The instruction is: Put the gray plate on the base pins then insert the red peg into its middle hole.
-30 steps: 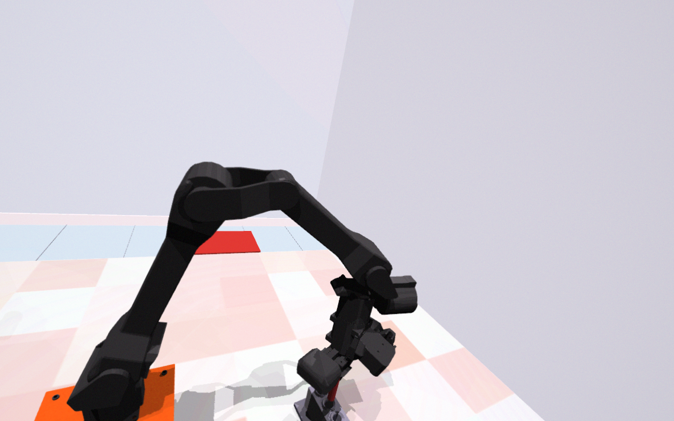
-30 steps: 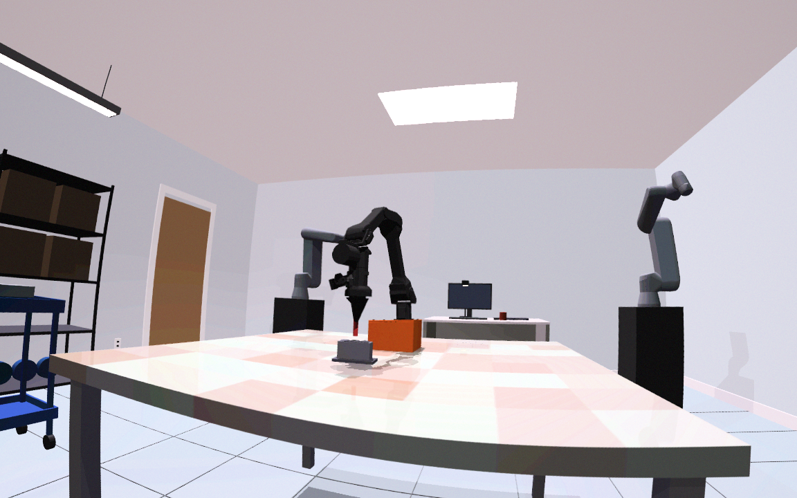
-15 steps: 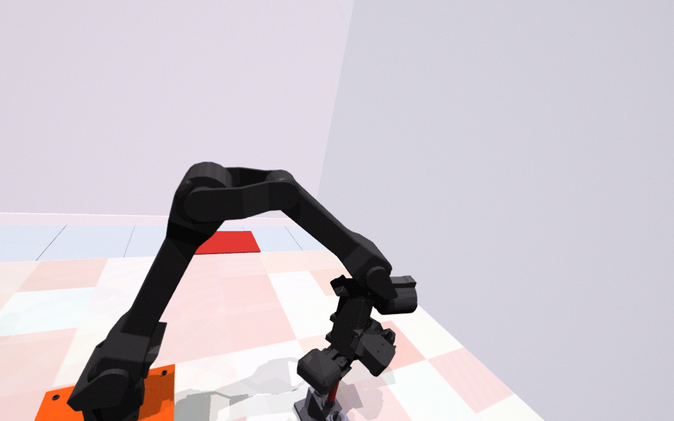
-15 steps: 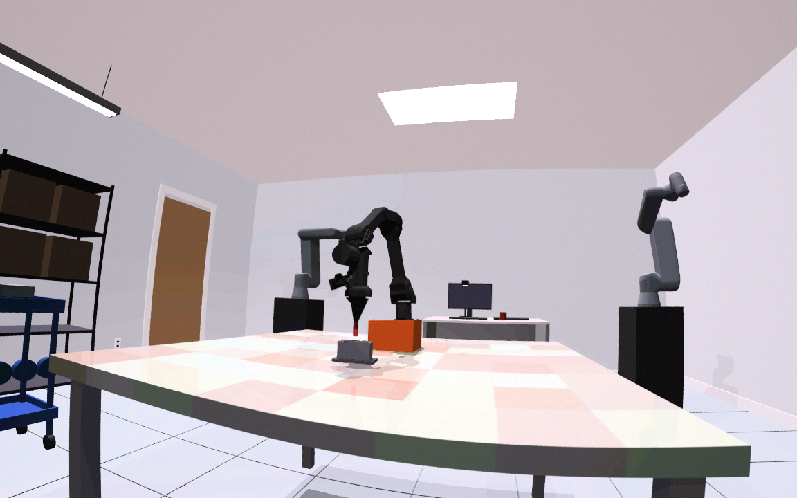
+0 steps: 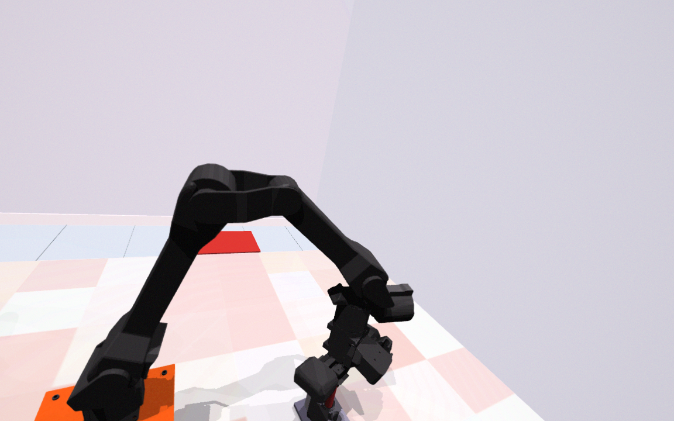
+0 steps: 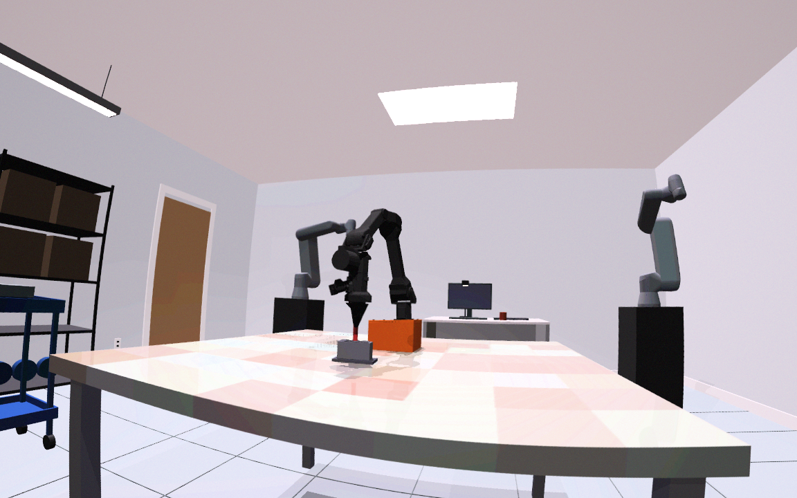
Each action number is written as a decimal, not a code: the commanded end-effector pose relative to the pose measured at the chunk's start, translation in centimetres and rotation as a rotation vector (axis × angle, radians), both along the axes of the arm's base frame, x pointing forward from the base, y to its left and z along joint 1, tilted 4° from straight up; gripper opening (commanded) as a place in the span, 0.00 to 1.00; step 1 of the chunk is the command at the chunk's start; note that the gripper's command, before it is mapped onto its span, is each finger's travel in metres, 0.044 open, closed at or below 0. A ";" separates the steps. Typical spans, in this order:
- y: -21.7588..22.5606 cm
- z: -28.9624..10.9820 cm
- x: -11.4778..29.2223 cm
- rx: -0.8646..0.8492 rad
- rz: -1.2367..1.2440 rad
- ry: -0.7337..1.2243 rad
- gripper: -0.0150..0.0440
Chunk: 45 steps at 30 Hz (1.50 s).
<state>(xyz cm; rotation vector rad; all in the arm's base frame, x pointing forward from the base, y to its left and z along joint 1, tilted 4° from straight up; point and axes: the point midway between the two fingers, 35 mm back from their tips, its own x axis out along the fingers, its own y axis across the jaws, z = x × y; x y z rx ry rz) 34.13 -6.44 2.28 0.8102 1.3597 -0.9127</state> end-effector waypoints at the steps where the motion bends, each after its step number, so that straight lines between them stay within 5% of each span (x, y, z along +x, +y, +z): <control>1: 0.0 -0.3 -0.1 0.003 0.004 0.005 0.25; 45: 0.1 -0.3 0.1 0.000 0.000 0.000 0.25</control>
